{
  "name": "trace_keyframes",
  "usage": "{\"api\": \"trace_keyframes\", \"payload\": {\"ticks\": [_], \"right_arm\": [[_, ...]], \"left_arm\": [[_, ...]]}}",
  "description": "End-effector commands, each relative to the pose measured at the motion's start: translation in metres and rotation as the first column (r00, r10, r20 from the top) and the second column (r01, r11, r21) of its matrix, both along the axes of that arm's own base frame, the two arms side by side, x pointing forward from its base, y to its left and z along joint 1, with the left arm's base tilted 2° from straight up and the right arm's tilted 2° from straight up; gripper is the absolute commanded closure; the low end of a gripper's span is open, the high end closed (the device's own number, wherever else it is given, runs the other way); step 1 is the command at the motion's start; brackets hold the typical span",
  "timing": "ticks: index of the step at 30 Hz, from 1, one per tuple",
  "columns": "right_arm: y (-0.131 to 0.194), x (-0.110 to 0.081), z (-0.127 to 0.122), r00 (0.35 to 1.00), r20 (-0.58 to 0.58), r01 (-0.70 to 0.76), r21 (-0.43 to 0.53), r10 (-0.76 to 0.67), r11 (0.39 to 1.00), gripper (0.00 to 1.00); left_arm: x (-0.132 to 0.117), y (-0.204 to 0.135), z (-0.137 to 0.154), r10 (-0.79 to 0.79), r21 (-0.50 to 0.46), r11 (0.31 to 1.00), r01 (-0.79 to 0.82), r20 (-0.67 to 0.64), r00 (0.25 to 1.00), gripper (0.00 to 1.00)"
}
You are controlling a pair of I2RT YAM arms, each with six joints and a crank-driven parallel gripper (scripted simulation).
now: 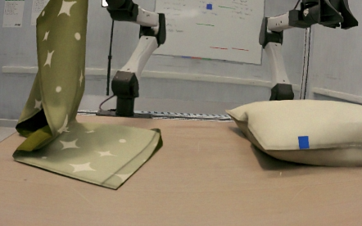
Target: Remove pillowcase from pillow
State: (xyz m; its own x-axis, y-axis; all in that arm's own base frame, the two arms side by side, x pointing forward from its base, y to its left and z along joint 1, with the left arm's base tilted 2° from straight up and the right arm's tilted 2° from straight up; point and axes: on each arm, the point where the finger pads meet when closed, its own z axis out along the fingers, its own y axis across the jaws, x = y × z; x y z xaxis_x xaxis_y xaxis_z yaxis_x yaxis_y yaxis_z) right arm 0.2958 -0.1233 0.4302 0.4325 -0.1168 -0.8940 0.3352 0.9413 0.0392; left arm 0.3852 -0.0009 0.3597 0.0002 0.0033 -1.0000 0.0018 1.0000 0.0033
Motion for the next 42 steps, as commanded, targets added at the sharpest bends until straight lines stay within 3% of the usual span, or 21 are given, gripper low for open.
{"api": "trace_keyframes", "payload": {"ticks": [1, 5, 7, 8, 23, 31, 35, 40, 42], "right_arm": [[0.002, -0.007, 0.011, 0.999, 0.044, -0.001, -0.012, 0.002, 1.000, 0.99], [0.000, 0.001, 0.003, 1.000, 0.018, -0.005, 0.000, 0.005, 1.000, 0.99], [0.004, -0.006, 0.010, 0.999, 0.041, -0.005, -0.012, 0.006, 1.000, 0.99], [-0.001, -0.006, -0.003, 1.000, 0.019, 0.007, 0.000, -0.007, 1.000, 0.99], [0.001, -0.025, -0.030, 0.999, 0.042, 0.026, -0.011, -0.026, 1.000, 0.99], [0.002, -0.034, -0.062, 0.999, 0.026, 0.038, -0.006, -0.038, 0.999, 0.99], [0.001, -0.037, -0.066, 0.998, 0.031, 0.046, -0.008, -0.046, 0.999, 0.99], [0.002, -0.037, -0.061, 0.998, 0.035, 0.046, -0.015, -0.045, 0.999, 0.99], [0.000, -0.031, -0.076, 0.999, -0.003, 0.045, 0.002, -0.045, 0.999, 0.99]], "left_arm": [[-0.004, 0.000, 0.016, -0.002, -0.011, 1.000, 0.002, 0.032, 0.999, 0.37], [-0.004, 0.000, 0.016, -0.002, -0.011, 1.000, 0.002, 0.032, 1.000, 0.37], [-0.004, 0.000, 0.016, -0.002, -0.011, 1.000, 0.002, 0.032, 1.000, 0.37], [-0.004, 0.000, 0.016, -0.002, -0.011, 1.000, 0.002, 0.032, 1.000, 0.37], [-0.004, 0.000, 0.016, -0.002, -0.011, 1.000, 0.002, 0.032, 1.000, 0.37], [-0.004, 0.000, 0.016, -0.002, -0.011, 1.000, 0.002, 0.032, 1.000, 0.37], [-0.004, 0.000, 0.016, -0.002, -0.011, 1.000, 0.002, 0.032, 1.000, 0.37], [-0.004, 0.000, 0.016, -0.002, -0.011, 1.000, 0.002, 0.032, 1.000, 0.37], [-0.004, 0.000, 0.016, -0.002, -0.011, 1.000, 0.002, 0.032, 1.000, 0.37]]}}
